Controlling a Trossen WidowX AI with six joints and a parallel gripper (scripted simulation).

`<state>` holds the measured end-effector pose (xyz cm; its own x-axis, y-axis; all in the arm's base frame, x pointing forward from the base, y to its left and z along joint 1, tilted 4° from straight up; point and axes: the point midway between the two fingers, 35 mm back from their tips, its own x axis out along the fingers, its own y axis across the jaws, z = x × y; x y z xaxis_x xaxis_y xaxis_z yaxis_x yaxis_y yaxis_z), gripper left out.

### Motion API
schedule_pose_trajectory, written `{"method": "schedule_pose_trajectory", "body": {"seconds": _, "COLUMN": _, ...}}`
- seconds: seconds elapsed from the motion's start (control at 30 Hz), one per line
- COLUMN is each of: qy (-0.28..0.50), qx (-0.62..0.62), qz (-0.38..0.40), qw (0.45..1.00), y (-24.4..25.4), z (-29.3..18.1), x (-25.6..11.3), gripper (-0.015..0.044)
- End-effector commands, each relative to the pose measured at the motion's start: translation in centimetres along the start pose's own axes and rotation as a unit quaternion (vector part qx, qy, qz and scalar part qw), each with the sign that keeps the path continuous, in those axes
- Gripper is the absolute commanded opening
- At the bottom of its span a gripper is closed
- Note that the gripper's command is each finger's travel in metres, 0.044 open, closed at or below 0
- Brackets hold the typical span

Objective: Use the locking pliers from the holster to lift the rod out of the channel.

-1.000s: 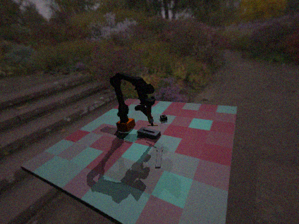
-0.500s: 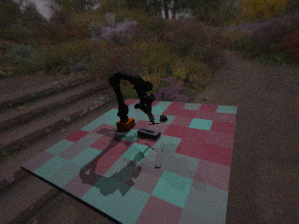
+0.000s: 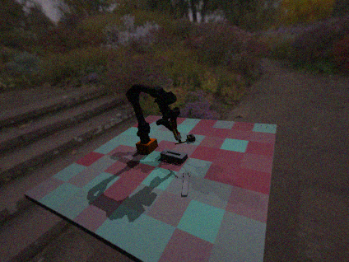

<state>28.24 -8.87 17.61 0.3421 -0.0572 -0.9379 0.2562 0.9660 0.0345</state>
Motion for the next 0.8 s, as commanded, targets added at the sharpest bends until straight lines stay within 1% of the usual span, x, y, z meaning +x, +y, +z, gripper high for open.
{"method": "schedule_pose_trajectory", "body": {"seconds": 0.0, "qy": -0.023, "qx": -0.004, "qz": 0.002, "qw": 1.000, "y": 0.02, "z": 0.64, "x": -0.90, "gripper": 0.0107}}
{"method": "schedule_pose_trajectory", "body": {"seconds": 0.77, "qy": -0.027, "qx": -0.004, "qz": 0.001, "qw": 1.000, "y": 0.00, "z": 0.73, "x": -1.05, "gripper": 0.0107}}
